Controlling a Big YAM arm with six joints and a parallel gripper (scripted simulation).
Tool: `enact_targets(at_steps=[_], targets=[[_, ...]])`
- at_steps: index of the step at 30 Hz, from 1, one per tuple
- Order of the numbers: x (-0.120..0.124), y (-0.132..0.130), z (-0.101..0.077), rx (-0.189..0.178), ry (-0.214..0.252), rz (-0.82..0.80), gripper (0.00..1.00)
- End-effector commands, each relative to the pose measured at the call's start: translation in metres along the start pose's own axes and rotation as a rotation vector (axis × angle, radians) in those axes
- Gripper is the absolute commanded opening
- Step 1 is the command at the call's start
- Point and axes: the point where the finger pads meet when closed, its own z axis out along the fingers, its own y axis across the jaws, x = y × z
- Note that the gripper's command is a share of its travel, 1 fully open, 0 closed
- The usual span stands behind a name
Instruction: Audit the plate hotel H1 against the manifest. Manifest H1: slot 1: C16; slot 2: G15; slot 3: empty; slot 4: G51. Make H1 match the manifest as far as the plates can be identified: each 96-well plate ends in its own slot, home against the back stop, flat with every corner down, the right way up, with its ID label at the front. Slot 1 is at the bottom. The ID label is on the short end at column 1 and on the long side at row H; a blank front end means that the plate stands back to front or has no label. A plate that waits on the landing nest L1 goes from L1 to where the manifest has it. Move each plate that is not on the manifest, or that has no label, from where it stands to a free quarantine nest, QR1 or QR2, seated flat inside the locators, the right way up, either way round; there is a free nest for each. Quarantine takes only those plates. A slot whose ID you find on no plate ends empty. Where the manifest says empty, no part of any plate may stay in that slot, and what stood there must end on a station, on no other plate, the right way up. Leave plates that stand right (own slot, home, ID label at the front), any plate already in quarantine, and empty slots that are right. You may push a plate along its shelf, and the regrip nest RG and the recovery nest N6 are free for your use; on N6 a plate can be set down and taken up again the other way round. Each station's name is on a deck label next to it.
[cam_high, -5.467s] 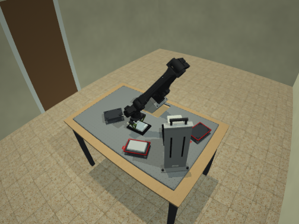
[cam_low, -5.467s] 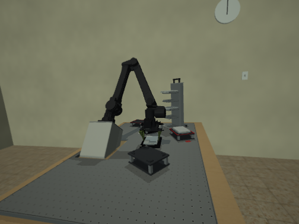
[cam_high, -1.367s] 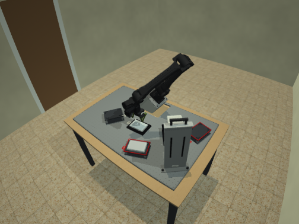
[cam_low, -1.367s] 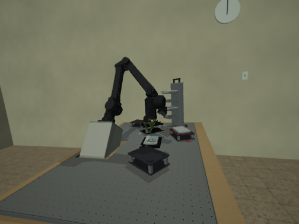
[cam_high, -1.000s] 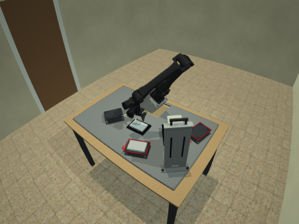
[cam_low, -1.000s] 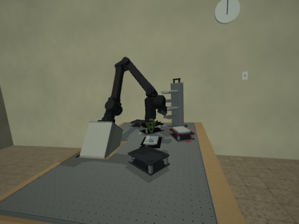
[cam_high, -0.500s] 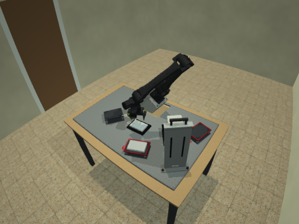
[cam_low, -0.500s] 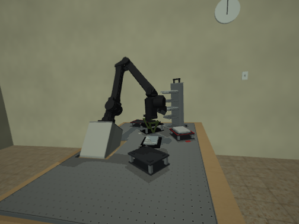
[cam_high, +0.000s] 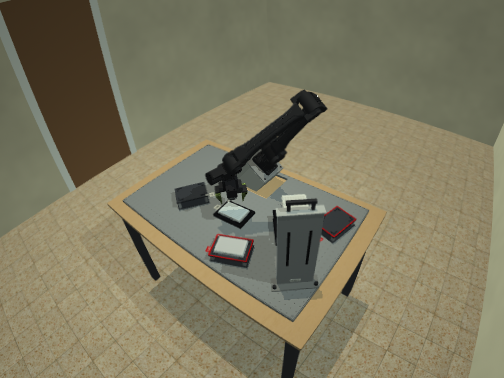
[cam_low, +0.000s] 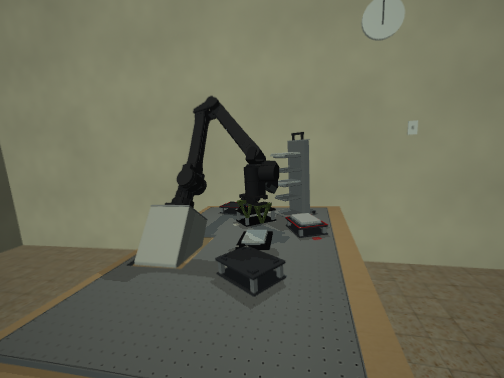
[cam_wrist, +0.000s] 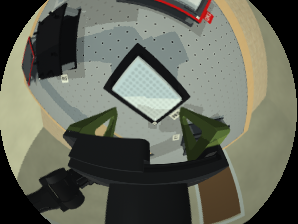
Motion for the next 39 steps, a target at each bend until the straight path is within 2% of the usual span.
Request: enact_targets(at_steps=[1,6,21,23,31,35,39], targets=[[-0.010,-0.005,-0.004,0.003,0.000,-0.158,1.00],[-0.010,-0.005,-0.004,0.003,0.000,-0.238,1.00],[-0.010,-0.004,-0.004,0.002,0.001,-0.637,1.00],[-0.010,-0.004,-0.004,0.002,0.001,-0.637,1.00],[-0.010,-0.004,-0.004,0.001,0.001,-0.847,1.00],[-0.001,0.001,0.008,-0.009,0.001,-0.841,1.00],[-0.001,0.001,0.012,-0.009,0.000,-0.841,1.00]])
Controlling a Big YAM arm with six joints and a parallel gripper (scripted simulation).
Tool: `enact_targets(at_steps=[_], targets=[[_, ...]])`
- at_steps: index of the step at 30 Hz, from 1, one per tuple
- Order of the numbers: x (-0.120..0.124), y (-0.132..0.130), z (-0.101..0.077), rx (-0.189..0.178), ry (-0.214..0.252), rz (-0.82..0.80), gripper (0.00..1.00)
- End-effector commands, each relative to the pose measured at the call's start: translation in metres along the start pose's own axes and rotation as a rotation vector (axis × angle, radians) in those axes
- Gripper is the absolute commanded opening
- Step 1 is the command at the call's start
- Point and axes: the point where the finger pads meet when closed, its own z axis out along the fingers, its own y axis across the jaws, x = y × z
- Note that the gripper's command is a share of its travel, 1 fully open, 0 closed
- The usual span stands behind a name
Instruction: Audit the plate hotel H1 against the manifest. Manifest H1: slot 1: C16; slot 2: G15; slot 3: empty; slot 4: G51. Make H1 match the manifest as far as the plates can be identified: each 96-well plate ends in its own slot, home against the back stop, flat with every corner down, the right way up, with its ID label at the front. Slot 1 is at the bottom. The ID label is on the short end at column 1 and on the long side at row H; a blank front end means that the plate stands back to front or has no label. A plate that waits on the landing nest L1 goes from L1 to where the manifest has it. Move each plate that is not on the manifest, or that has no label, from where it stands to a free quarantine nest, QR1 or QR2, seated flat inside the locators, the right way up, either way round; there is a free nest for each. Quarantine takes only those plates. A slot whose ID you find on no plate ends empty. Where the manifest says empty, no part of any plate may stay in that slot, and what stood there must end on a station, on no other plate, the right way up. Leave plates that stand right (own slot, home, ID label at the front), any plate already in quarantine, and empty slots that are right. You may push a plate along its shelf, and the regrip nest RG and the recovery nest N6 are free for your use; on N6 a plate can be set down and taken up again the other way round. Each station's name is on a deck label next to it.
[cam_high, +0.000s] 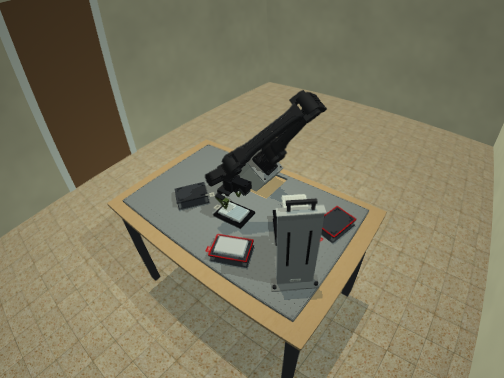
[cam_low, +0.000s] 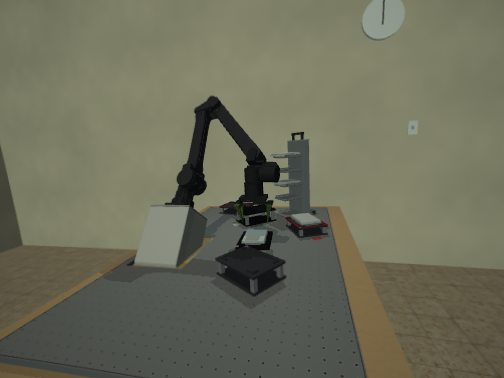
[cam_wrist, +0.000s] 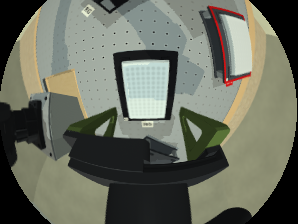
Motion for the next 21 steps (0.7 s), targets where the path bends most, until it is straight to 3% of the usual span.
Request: enact_targets(at_steps=[1,21], targets=[[-0.004,0.002,0.008,-0.009,-0.004,-0.038,1.00],[-0.004,0.003,0.032,-0.010,-0.006,-0.016,1.00]])
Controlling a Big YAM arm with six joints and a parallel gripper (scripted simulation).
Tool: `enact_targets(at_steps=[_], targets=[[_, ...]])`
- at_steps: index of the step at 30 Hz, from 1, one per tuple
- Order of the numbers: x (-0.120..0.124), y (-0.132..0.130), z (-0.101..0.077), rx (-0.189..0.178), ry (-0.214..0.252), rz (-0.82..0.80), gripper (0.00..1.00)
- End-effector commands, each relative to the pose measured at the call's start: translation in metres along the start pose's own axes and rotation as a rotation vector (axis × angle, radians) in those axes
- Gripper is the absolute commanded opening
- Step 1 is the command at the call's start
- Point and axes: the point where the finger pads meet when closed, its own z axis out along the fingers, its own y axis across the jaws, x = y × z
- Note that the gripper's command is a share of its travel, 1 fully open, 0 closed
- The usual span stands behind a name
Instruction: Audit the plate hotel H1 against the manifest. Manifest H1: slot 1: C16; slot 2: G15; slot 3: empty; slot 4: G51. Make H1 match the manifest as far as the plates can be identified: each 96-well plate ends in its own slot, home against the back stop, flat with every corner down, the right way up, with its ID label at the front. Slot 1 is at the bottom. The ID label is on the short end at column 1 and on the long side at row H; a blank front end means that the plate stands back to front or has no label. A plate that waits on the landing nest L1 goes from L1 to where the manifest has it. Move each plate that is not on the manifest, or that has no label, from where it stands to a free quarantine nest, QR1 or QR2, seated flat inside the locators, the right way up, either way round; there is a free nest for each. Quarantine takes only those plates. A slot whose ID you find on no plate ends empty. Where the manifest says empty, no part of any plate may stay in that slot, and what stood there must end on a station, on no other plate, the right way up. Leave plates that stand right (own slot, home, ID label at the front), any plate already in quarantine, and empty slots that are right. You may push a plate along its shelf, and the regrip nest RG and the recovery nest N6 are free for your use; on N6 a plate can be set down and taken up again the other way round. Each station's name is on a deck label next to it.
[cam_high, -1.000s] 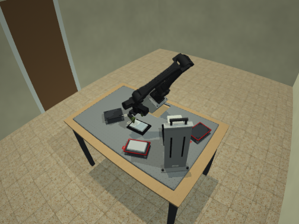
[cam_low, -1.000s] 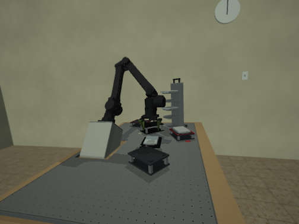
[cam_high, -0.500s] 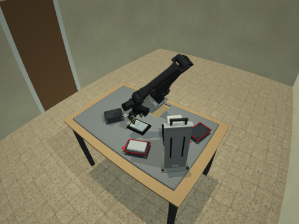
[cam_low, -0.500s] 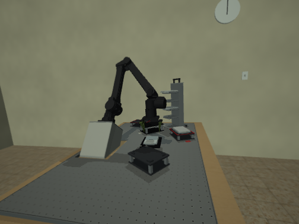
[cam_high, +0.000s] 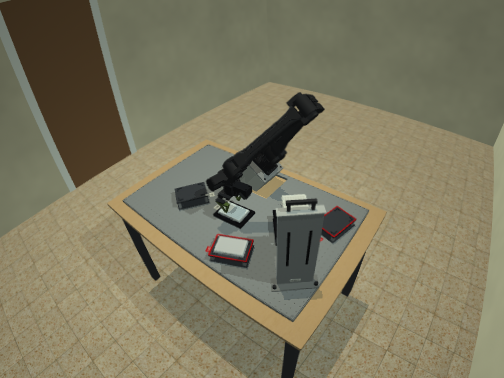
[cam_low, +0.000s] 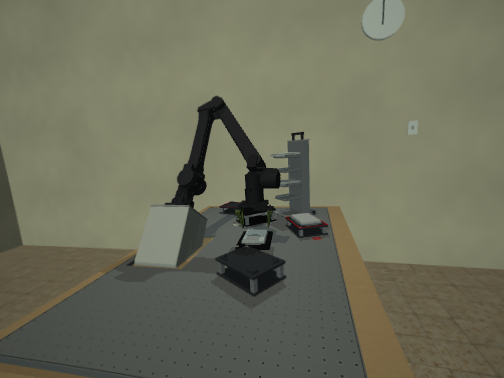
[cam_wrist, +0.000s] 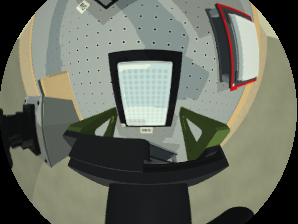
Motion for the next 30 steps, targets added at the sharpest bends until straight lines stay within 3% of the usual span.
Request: enact_targets(at_steps=[1,30], targets=[[-0.004,0.004,0.010,-0.011,-0.008,0.000,1.00],[-0.004,0.005,0.045,-0.012,-0.008,0.000,1.00]])
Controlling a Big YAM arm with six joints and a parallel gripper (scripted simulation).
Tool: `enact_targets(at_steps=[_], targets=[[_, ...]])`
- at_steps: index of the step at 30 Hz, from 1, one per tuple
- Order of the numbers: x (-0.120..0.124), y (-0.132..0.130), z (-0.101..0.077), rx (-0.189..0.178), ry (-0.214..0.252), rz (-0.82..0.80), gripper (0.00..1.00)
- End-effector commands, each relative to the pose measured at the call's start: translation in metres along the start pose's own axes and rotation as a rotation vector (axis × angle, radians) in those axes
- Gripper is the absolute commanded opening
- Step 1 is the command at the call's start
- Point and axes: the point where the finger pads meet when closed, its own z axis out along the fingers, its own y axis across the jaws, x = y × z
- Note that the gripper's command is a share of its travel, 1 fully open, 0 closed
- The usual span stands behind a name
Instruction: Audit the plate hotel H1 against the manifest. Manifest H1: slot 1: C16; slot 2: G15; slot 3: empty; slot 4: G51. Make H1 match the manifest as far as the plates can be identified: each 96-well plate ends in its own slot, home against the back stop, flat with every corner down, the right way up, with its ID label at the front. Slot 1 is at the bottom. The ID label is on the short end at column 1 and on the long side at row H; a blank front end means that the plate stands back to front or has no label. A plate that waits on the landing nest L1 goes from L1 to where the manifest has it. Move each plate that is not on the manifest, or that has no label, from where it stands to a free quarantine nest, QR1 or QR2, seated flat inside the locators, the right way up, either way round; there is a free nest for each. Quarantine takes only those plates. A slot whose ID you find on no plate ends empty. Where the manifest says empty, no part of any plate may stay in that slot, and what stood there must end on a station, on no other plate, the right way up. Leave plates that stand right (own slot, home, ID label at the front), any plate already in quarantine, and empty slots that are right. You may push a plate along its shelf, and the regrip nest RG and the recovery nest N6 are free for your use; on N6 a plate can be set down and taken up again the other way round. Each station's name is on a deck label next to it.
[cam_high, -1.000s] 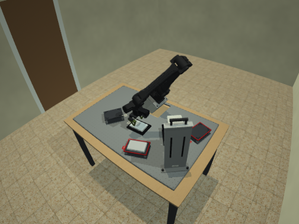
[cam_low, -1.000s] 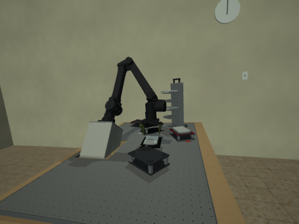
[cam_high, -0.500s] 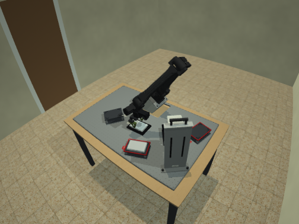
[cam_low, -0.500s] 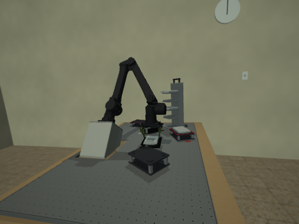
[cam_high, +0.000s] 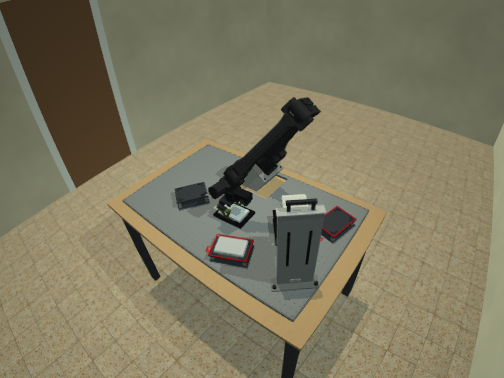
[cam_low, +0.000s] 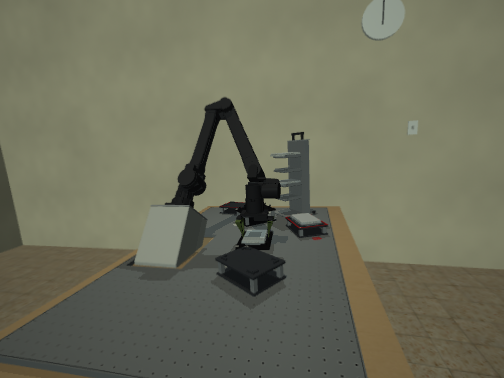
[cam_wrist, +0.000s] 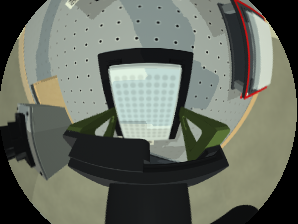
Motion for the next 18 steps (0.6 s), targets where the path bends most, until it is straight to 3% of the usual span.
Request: enact_targets(at_steps=[1,3,4,7,8,18], targets=[[-0.004,0.004,0.007,-0.009,-0.008,0.000,1.00],[-0.005,0.003,0.008,-0.006,-0.007,-0.002,1.00],[-0.003,-0.006,0.001,0.015,-0.002,-0.009,1.00],[-0.003,-0.006,0.001,0.015,-0.002,-0.009,1.00],[-0.003,-0.006,0.001,0.015,-0.002,-0.009,0.86],[-0.003,-0.006,0.001,0.015,-0.002,-0.009,0.86]])
